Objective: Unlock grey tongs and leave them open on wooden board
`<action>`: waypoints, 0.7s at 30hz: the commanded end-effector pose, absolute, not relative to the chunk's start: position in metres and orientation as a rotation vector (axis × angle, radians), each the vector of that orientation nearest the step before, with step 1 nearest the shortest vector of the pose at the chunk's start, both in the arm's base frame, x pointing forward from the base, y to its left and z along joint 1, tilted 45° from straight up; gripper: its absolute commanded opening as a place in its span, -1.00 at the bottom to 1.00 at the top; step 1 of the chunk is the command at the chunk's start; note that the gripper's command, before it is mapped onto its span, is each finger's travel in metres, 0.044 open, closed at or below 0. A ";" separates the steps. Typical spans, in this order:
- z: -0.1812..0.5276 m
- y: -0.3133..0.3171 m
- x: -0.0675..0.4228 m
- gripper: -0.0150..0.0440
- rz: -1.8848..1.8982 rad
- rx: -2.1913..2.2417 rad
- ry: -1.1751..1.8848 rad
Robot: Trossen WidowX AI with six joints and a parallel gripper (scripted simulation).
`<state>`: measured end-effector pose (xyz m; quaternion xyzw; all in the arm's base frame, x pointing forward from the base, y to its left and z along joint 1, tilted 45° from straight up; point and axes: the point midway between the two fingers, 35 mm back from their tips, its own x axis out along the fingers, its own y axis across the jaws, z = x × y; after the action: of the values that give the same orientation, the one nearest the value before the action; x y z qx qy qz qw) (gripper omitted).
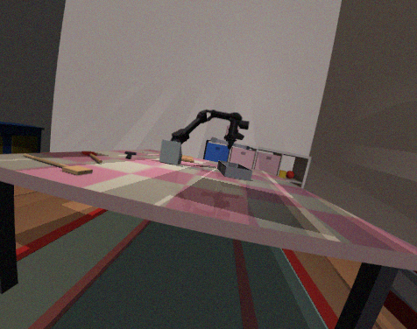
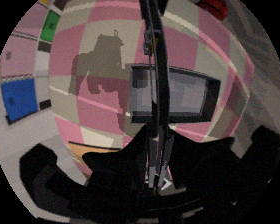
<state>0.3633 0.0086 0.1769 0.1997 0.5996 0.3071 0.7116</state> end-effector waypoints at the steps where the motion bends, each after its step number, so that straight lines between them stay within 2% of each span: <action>1: 0.191 0.024 0.355 -1.00 0.720 0.389 1.300; 21: 0.259 0.102 0.280 -1.00 0.938 0.110 1.135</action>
<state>0.2905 0.0942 0.2507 0.0646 0.5307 0.4128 0.7374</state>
